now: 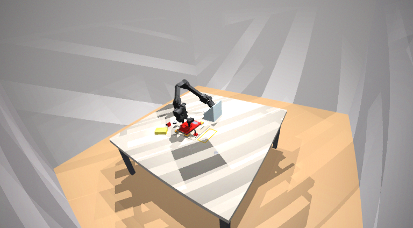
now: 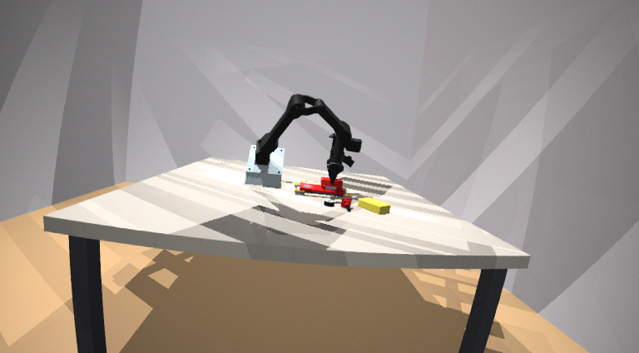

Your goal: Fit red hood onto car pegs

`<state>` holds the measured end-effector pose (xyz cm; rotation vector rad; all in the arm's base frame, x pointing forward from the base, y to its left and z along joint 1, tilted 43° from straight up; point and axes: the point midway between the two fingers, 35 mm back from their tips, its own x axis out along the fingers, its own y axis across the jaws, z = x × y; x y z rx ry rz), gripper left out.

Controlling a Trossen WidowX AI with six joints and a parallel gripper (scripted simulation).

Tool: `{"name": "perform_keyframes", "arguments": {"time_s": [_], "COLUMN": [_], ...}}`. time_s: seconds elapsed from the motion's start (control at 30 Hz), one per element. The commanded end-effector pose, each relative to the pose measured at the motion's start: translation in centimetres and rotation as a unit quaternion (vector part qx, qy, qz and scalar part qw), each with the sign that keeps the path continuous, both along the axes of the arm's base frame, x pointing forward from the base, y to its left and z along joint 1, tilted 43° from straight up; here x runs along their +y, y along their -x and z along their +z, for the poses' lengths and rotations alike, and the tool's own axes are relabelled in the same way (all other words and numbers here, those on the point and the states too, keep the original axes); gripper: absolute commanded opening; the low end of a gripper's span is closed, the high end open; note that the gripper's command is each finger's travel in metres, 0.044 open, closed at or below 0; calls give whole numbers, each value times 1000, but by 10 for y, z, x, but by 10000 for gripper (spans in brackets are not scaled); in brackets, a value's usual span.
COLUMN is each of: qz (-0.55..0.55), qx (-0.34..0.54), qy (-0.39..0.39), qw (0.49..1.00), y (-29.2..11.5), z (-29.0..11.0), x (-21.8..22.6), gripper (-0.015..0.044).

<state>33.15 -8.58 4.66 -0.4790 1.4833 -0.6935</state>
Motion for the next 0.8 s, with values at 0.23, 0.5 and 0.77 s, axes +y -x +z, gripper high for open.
{"name": "perform_keyframes", "arguments": {"time_s": [0.23, 0.5, 0.77], "qz": [5, 5, 5], "qx": [0, 0, 0], "qy": [0, 1, 1], "qw": [1000, 1000, 1000], "y": [1, 1, 1], "z": [-1, -1, -3], "x": [-1, -1, -2], "gripper": [0, 0, 0]}}
